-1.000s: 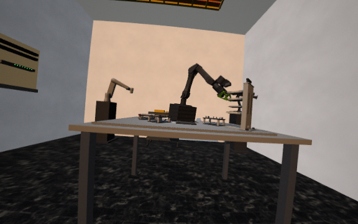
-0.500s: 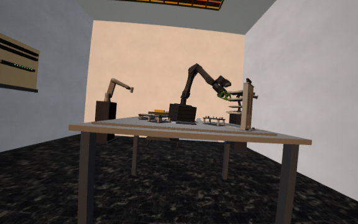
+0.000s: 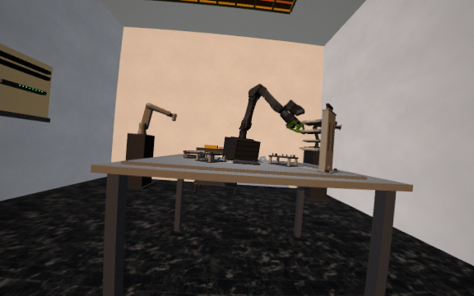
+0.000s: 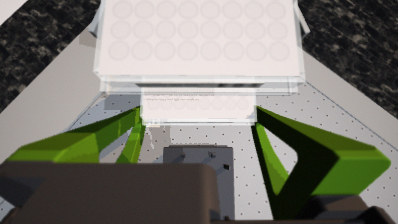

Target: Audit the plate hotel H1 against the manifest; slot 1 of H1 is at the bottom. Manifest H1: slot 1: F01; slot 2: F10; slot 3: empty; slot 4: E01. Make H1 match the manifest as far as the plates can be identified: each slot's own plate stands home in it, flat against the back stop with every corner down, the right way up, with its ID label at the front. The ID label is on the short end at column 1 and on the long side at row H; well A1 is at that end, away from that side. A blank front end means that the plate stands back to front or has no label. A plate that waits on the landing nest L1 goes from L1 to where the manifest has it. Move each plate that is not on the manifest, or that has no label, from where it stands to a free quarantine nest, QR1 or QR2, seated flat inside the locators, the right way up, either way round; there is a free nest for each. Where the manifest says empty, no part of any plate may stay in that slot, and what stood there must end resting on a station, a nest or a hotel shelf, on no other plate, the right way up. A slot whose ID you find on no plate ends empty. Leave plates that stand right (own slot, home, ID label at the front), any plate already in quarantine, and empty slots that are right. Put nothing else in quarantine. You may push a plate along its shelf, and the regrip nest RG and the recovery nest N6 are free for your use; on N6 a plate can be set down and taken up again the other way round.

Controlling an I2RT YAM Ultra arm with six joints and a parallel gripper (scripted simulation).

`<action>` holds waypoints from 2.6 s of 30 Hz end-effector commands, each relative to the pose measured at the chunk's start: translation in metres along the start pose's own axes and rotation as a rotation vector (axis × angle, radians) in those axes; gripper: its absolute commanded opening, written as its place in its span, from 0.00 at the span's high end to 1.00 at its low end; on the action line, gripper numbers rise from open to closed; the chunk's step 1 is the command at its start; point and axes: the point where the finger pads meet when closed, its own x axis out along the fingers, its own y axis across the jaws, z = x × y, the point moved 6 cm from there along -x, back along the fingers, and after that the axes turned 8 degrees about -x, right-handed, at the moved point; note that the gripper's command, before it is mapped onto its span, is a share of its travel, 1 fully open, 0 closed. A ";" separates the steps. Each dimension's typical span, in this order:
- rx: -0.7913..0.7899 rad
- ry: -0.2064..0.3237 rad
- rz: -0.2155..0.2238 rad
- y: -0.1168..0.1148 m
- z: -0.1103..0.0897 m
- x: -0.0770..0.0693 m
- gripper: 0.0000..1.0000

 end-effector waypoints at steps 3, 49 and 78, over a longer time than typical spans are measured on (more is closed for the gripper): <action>0.005 -0.029 -0.003 -0.001 0.005 -0.009 0.14; 0.005 -0.028 -0.003 0.005 -0.034 -0.046 0.14; 0.005 -0.027 -0.002 0.008 -0.058 -0.069 0.14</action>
